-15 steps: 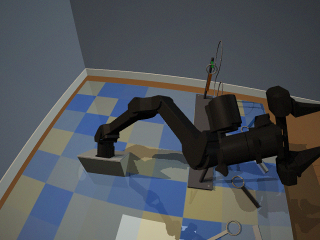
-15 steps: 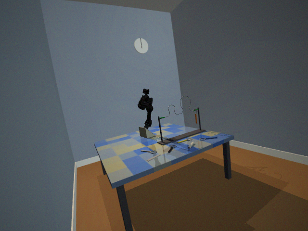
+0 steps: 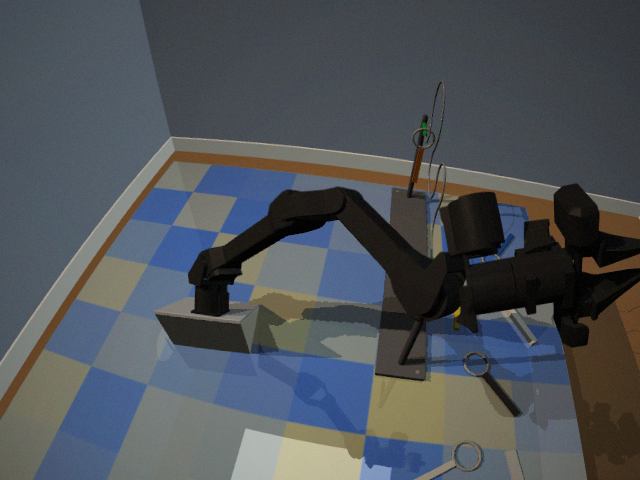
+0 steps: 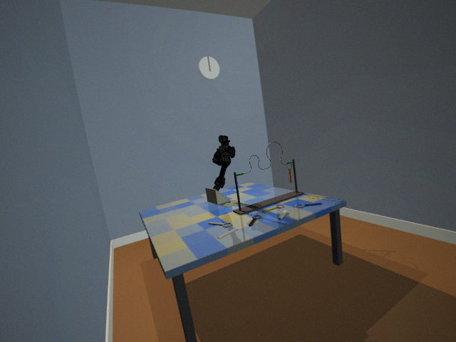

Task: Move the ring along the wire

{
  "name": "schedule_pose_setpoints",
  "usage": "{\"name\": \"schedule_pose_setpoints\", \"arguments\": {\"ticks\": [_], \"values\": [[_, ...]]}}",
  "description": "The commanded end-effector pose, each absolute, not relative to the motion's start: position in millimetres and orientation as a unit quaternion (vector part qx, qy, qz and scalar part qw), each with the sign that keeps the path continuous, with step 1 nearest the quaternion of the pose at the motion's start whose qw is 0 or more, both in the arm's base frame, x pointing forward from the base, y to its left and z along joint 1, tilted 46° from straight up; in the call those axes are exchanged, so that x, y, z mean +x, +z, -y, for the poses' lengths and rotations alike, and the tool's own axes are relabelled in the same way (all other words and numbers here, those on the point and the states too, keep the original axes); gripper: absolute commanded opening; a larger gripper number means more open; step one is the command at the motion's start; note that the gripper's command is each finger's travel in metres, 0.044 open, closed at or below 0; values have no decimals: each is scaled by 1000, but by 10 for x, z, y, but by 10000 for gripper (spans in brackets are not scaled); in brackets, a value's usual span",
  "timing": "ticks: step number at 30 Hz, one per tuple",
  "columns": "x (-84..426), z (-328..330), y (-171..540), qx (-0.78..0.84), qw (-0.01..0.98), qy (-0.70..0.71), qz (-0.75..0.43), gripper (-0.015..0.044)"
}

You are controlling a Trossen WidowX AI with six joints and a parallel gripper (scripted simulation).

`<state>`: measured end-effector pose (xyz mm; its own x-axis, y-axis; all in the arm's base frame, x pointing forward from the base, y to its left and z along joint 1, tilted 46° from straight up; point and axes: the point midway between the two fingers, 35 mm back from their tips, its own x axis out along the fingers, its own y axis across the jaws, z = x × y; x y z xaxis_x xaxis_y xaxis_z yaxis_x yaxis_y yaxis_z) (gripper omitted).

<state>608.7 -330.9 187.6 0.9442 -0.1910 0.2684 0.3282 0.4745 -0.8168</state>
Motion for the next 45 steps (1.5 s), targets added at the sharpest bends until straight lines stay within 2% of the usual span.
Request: {"name": "schedule_pose_setpoints", "arguments": {"ticks": [1,20,45], "values": [[6191,3094,1971,-459,873,-145,74,160],[6275,2439,2586,-235,959,-138,77,160],[5824,1682,3512,111,978,-149,97,160]]}}
